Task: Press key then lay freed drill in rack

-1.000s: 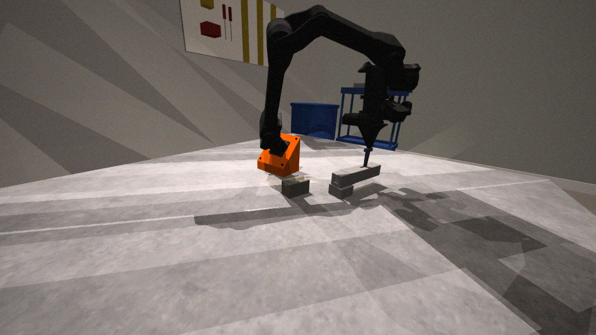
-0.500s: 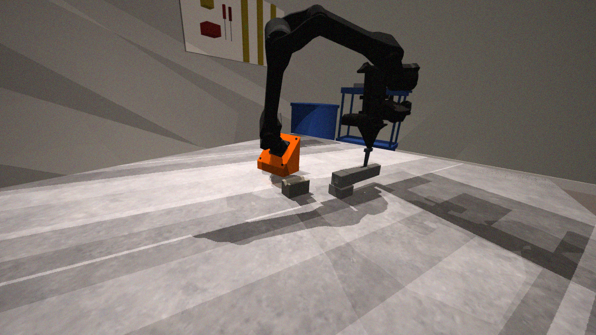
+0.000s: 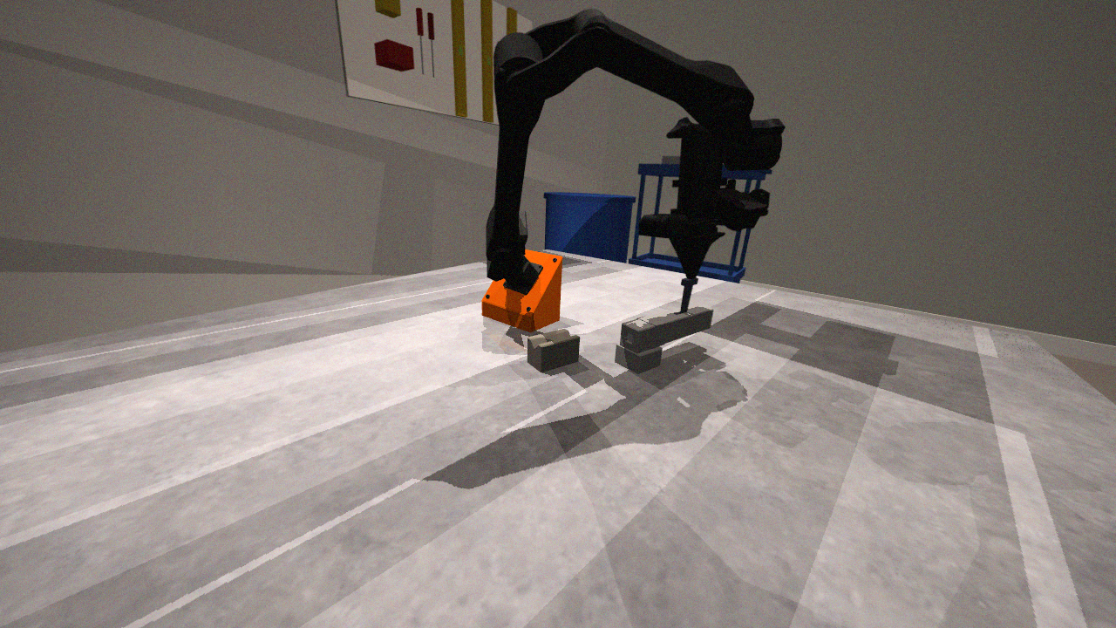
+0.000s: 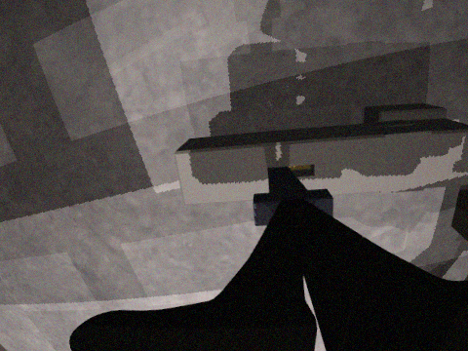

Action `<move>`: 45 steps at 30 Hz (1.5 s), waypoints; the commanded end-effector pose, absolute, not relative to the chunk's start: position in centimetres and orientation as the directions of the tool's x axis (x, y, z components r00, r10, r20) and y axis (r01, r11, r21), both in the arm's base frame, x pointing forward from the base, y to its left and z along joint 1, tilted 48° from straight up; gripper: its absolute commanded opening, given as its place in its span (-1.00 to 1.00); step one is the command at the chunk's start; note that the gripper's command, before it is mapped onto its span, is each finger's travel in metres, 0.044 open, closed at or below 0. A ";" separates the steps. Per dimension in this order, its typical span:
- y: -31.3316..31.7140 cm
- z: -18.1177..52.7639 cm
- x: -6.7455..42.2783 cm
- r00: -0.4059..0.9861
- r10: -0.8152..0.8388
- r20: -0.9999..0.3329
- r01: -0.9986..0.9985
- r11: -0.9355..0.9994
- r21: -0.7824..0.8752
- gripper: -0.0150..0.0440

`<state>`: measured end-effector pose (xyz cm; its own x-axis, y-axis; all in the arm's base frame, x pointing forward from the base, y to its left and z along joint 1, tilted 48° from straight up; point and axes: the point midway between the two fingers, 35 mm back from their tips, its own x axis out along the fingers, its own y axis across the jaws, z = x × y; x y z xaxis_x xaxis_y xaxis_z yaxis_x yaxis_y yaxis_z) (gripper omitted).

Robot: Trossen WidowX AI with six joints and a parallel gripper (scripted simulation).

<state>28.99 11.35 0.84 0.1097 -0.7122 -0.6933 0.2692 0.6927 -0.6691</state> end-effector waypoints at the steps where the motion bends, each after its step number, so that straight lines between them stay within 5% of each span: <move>1: 9.6 -0.9 28.5 0.052 -0.733 -0.678 0.260 0.666 -0.700 -0.49; 31: 8.9 -1.5 28.5 0.052 -0.733 -0.678 0.260 0.665 -0.700 -0.49; 45: 14.6 3.5 29.0 0.069 -0.726 -0.684 0.250 0.677 -0.692 0.75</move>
<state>28.93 14.91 3.66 0.0736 -0.7242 -0.6856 0.2560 0.6781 -0.6889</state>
